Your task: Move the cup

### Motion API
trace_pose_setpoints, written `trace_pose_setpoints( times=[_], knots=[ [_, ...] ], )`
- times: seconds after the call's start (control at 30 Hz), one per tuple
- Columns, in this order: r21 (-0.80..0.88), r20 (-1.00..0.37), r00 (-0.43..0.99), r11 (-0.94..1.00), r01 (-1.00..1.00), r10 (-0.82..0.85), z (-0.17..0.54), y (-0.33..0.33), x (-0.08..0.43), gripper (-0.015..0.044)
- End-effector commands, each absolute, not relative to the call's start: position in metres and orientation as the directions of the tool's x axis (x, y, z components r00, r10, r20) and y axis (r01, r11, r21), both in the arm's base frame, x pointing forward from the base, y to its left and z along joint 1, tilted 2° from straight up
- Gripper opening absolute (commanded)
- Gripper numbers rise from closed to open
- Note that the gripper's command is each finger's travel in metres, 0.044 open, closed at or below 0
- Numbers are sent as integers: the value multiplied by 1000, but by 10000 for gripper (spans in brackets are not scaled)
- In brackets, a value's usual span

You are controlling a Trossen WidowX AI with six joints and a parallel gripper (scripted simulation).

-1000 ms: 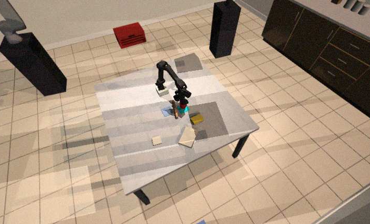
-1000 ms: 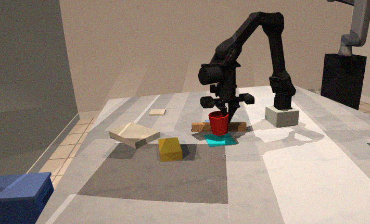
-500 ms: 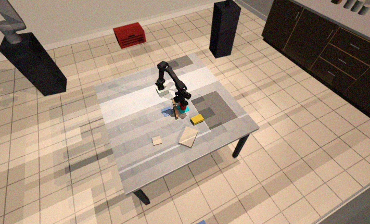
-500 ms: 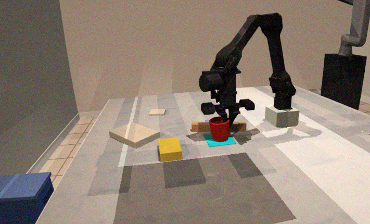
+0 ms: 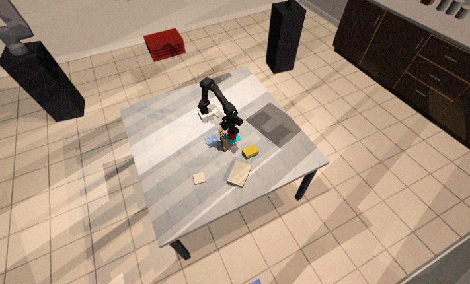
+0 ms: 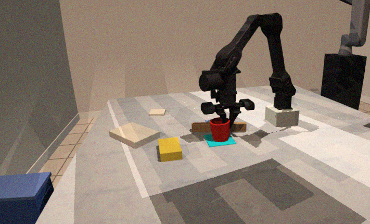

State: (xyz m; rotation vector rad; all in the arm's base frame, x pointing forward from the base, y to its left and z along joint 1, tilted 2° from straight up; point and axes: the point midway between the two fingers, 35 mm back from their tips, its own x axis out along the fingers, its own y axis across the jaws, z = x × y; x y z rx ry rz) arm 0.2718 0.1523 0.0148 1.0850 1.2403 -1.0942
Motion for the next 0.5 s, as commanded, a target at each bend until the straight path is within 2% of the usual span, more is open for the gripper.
trace_pose_setpoints(
  times=[0.0, 0.47],
  knots=[
    [19, -999, 23, 153, 988, -28, 15, 152, 272, 128],
    [19, -999, 23, 152, 988, -27, 29, 153, 272, 128]
  ],
)
